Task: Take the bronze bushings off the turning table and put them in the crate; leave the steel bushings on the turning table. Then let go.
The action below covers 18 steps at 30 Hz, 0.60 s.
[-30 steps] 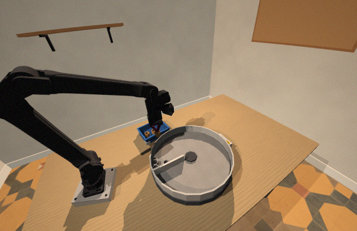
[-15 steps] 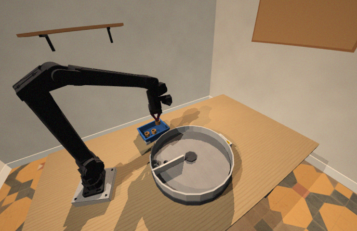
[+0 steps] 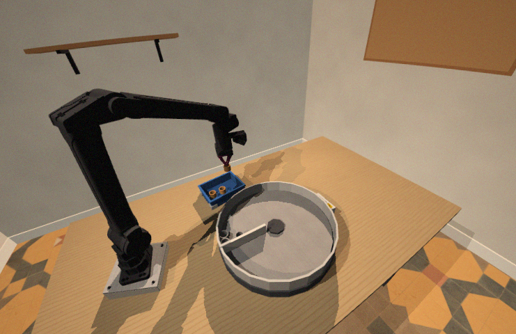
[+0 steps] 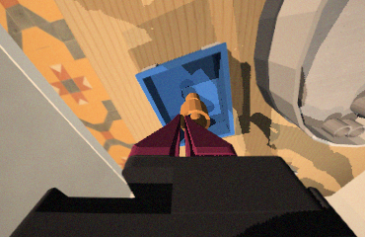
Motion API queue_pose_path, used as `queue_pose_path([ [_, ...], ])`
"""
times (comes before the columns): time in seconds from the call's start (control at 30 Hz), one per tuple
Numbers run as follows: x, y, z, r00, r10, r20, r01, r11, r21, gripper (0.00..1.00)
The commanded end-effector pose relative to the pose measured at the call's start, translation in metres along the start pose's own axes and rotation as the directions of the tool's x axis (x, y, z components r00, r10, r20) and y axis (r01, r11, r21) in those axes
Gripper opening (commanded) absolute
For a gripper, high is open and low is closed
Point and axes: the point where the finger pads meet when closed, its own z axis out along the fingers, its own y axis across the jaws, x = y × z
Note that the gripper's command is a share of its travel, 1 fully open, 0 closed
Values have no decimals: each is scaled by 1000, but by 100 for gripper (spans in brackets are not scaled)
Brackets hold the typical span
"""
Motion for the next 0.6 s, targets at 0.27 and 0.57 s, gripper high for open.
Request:
queue_pose_path([
  [0.27, -19, 22, -21, 999, 26, 40, -25, 999, -34, 0],
  [0.57, -19, 22, -21, 999, 26, 40, -25, 999, -34, 0],
])
